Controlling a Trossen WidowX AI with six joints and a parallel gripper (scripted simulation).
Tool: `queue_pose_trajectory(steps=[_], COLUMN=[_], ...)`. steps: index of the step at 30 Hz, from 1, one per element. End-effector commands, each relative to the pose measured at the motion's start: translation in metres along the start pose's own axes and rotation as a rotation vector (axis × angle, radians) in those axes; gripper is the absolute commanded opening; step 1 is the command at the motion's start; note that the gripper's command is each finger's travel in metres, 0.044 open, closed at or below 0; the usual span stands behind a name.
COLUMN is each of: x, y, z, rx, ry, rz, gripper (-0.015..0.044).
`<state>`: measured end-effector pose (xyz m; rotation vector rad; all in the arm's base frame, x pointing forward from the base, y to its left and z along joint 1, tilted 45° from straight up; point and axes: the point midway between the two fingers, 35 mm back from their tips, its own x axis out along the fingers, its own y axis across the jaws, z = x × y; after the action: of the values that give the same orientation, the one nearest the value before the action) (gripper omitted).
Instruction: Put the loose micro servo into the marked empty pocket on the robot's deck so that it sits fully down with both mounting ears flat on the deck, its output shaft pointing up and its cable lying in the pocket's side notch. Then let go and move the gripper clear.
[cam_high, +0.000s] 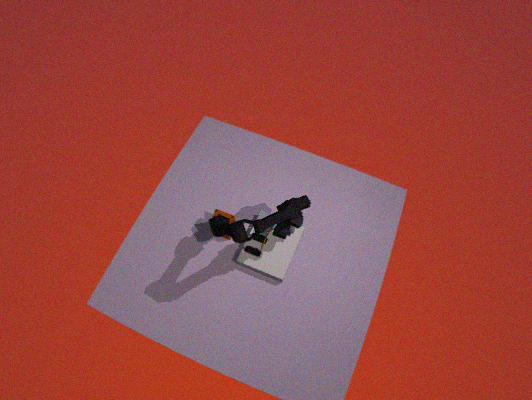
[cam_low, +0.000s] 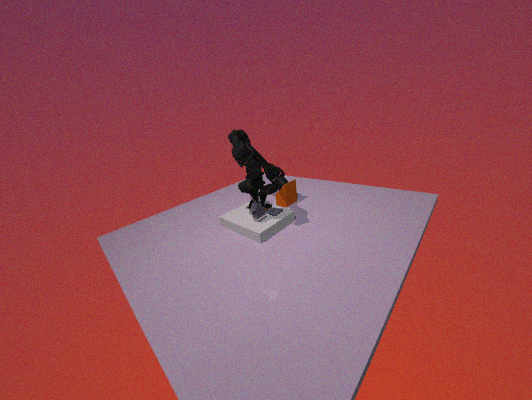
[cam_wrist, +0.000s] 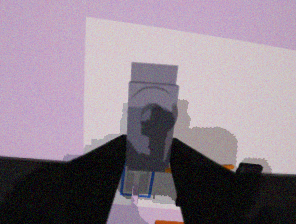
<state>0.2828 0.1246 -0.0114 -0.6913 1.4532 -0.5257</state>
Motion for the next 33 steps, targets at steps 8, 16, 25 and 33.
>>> queue_pose_trajectory(steps=[8, 16, 25, 33], x=[-0.001, -0.001, -0.001, 0.003], y=[0.004, 0.006, 0.008, 0.009], z=[-0.036, -0.075, -0.11, -0.109], rx=[0.01, 0.009, 0.055, 0.055], ry=[0.002, 0.003, 0.005, 0.005], rz=[0.006, 0.006, 0.006, 0.006], gripper=[0.0, 0.0, 0.0, 0.0])
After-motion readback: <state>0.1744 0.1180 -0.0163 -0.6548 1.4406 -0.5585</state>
